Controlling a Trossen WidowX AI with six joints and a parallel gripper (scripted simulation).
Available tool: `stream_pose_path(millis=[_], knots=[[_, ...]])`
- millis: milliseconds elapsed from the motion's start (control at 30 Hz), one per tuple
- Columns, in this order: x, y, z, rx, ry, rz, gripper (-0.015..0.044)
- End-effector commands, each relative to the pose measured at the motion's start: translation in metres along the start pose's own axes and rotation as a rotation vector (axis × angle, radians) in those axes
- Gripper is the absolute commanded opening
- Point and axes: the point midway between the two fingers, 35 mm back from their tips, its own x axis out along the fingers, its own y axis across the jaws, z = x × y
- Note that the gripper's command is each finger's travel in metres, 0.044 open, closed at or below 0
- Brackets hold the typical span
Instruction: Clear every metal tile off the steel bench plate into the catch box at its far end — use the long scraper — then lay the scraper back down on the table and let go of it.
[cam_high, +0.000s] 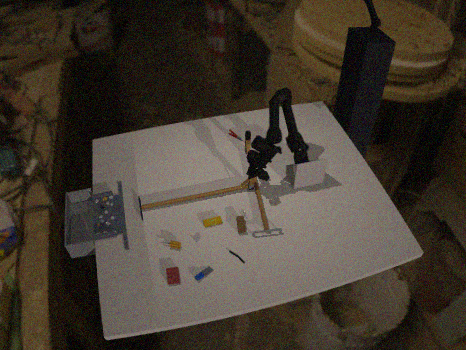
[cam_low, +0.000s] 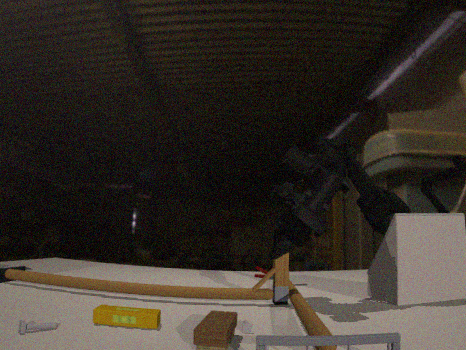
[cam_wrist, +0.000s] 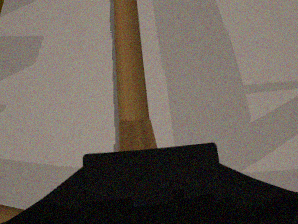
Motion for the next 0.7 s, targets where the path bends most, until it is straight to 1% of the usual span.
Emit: stream_pose_path(millis=[0, 667], knots=[[-0.001, -0.005, 0.002, 0.003, -0.004, 0.002, 0.0000], [-0.002, -0.032, -0.001, -0.001, -0.003, 0.003, 0.0000]])
